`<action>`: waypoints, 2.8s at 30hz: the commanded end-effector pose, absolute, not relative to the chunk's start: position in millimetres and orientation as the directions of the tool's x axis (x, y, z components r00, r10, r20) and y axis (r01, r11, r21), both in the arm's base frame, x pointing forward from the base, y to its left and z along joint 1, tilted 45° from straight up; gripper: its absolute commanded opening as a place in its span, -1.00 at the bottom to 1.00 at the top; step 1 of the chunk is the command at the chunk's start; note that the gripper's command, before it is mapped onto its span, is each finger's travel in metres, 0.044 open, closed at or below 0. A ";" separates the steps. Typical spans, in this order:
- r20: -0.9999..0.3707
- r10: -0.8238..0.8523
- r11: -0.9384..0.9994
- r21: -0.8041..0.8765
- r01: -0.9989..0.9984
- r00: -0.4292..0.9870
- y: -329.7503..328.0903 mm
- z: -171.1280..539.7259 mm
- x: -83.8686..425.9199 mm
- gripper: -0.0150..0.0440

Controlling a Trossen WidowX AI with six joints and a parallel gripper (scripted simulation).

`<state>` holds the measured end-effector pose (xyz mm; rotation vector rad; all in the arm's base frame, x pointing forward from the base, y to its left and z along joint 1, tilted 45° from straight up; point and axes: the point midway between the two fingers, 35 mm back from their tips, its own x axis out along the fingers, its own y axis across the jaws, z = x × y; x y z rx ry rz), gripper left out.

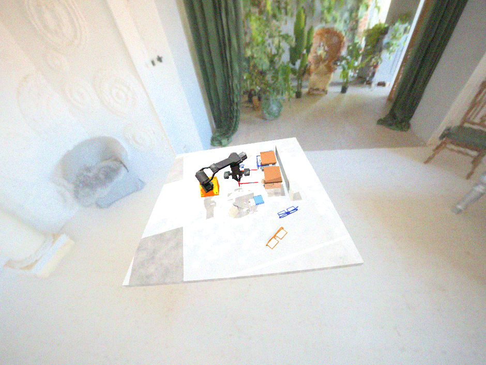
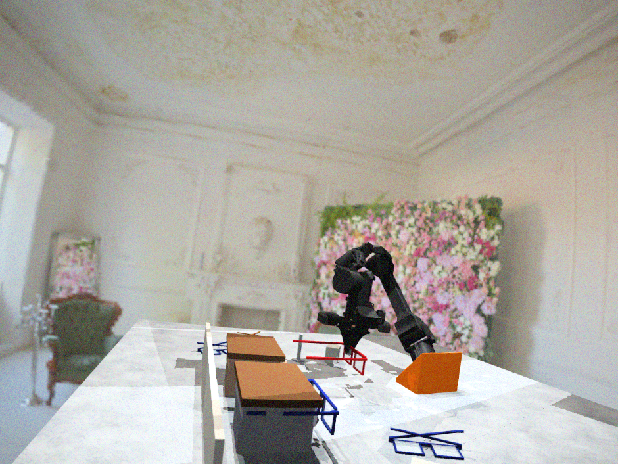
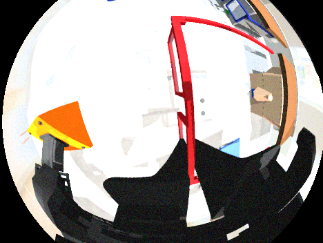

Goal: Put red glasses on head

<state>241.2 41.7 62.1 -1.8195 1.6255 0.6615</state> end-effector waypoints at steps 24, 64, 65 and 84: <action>-0.706 -0.695 -0.075 -0.115 -0.991 0.134 29.7 51.6 255.3 -0.49; -0.707 -0.696 -0.070 -0.112 -0.991 0.129 30.4 55.6 310.5 -0.49; -0.707 -0.696 -0.070 -0.112 -0.991 0.129 30.4 55.7 311.9 -0.49; -0.707 -0.696 -0.070 -0.114 -0.991 0.130 30.4 57.2 339.1 -0.49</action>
